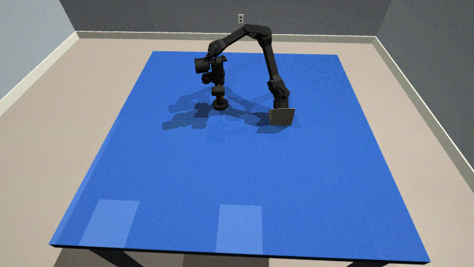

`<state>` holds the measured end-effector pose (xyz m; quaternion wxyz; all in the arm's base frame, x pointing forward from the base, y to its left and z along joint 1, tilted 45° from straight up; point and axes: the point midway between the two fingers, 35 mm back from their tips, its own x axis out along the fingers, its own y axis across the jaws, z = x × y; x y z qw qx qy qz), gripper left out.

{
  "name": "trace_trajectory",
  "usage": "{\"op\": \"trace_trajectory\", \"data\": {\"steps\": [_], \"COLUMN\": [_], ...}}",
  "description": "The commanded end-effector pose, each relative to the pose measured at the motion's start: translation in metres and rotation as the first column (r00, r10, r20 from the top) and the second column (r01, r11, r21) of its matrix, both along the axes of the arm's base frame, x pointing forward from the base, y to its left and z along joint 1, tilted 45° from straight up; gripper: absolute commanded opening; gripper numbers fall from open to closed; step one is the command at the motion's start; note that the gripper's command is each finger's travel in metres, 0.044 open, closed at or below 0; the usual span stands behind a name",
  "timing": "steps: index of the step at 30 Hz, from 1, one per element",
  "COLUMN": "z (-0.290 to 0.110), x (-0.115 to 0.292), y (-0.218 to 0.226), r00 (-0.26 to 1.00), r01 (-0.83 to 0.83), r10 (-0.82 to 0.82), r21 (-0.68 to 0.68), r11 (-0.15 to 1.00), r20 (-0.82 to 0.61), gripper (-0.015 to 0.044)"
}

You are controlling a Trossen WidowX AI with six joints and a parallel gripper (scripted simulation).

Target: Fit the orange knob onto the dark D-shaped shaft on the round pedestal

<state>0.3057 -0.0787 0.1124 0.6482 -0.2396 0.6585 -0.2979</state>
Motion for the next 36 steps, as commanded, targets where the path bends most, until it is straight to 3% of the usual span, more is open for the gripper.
{"op": "trace_trajectory", "data": {"steps": [1, 36], "z": [0.0002, 0.0022], "x": [0.0016, -0.0006], "y": [0.0003, 0.0016], "r00": [1.000, 1.000], "r01": [-0.005, -0.005], "r10": [0.005, 0.005], "r21": [-0.002, -0.002], "r11": [1.000, 1.000], "r20": [0.000, -0.001], "gripper": [0.0000, 0.0000]}}
